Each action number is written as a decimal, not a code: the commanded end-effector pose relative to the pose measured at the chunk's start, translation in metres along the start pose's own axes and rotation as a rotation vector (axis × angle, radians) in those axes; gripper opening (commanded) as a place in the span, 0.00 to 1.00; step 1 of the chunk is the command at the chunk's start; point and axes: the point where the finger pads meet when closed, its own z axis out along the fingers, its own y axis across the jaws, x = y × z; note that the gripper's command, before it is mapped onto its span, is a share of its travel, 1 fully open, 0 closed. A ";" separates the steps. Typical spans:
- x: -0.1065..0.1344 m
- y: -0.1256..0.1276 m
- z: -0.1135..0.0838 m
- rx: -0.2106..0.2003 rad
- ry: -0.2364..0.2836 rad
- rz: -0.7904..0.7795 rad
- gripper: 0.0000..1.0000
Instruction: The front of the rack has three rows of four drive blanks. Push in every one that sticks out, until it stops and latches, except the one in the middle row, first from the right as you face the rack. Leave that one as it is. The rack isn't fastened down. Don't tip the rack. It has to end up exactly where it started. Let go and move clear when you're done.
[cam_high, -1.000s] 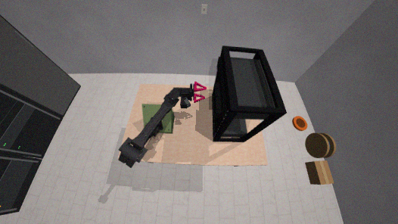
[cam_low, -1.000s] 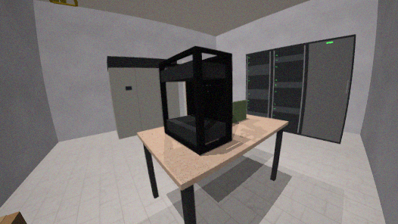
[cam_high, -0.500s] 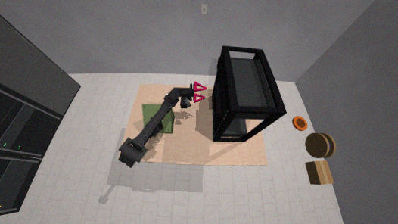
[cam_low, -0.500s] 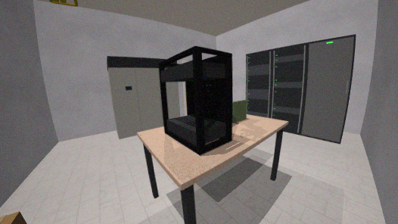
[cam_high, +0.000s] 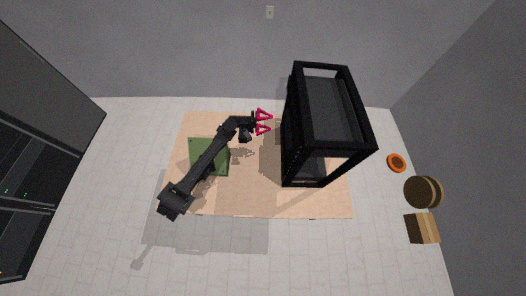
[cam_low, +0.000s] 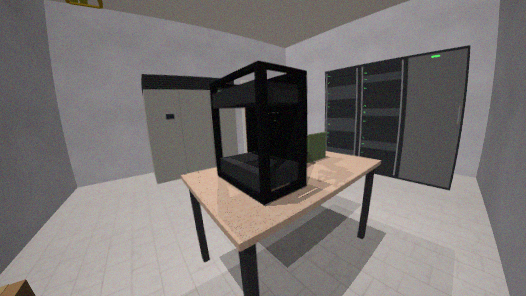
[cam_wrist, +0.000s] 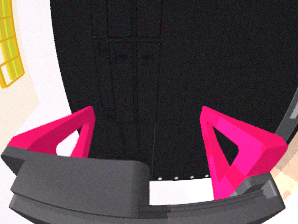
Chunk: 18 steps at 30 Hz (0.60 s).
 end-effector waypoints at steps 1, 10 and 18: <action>-0.003 0.029 0.013 -0.028 -0.025 0.057 1.00; -0.003 0.029 0.013 -0.028 -0.025 0.057 0.00; -0.003 0.029 0.013 -0.028 -0.025 0.057 0.00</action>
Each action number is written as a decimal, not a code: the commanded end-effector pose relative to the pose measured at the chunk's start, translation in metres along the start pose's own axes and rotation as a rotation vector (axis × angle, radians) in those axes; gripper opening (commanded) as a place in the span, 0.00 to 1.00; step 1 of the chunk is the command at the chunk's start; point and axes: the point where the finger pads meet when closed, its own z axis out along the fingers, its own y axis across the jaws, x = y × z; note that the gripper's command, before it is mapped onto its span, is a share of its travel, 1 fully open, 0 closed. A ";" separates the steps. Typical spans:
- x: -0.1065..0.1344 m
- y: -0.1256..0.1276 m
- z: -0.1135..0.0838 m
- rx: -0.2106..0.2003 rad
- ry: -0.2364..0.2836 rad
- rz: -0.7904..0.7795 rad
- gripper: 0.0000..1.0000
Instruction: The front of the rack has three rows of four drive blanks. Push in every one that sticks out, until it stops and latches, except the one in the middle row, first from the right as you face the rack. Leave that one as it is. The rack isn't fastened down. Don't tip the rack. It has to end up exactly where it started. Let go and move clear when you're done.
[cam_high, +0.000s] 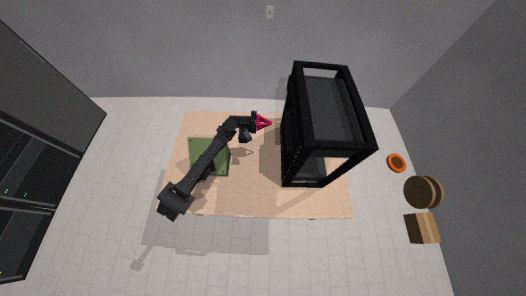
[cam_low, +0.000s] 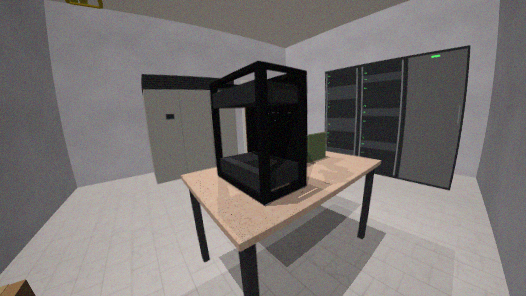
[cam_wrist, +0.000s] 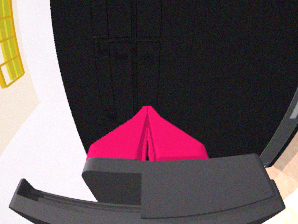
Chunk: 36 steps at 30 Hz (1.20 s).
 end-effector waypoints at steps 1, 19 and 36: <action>-0.003 0.029 0.013 -0.028 -0.025 0.057 0.00; -0.003 0.029 0.013 -0.028 -0.025 0.057 0.00; 0.000 0.024 0.016 -0.013 -0.024 0.041 0.00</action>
